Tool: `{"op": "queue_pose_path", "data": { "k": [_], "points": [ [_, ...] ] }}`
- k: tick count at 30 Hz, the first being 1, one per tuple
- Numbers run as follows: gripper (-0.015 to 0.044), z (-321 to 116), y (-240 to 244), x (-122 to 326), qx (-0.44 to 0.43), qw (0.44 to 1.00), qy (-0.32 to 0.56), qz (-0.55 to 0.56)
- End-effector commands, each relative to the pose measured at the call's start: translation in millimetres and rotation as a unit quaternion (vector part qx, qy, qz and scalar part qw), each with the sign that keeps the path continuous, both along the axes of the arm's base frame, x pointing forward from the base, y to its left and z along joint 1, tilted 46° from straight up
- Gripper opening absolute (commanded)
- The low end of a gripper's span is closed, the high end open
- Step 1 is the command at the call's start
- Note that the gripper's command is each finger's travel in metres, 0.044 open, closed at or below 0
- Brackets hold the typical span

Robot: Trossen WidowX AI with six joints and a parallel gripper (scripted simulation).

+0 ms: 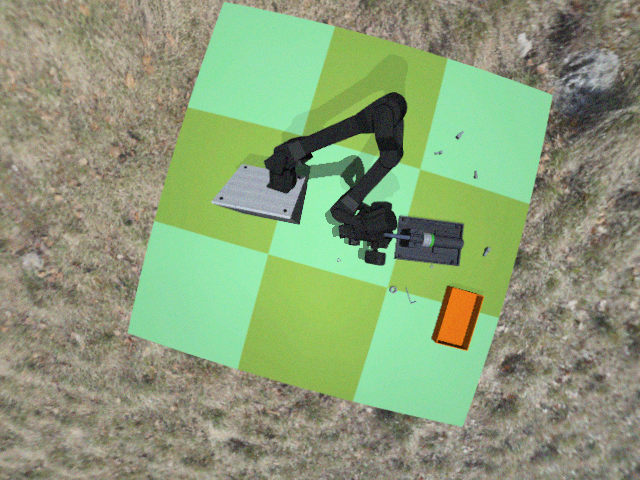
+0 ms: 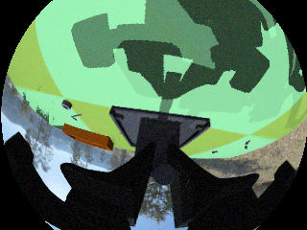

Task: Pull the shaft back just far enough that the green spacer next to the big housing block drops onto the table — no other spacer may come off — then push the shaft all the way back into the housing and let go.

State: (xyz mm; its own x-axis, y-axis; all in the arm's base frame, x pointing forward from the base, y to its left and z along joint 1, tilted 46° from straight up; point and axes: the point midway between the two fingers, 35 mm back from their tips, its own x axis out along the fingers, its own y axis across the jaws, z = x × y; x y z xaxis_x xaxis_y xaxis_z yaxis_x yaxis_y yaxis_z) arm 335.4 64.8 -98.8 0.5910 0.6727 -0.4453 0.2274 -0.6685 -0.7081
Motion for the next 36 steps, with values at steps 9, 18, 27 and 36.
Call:
{"op": "queue_pose_path", "data": {
  "k": [9,18,27,36],
  "points": [
    [0.0000,0.1,0.1,-1.7,0.000,1.000,-0.002,0.002],
    [0.0000,0.1,-0.1,-2.4,0.000,1.000,-0.002,0.002],
    [0.0000,0.0,-0.3,-3.1,0.000,1.000,-0.001,0.002],
    [0.0000,-0.1,-0.5,-3.9,0.000,1.000,-0.001,0.002]
  ]
}}
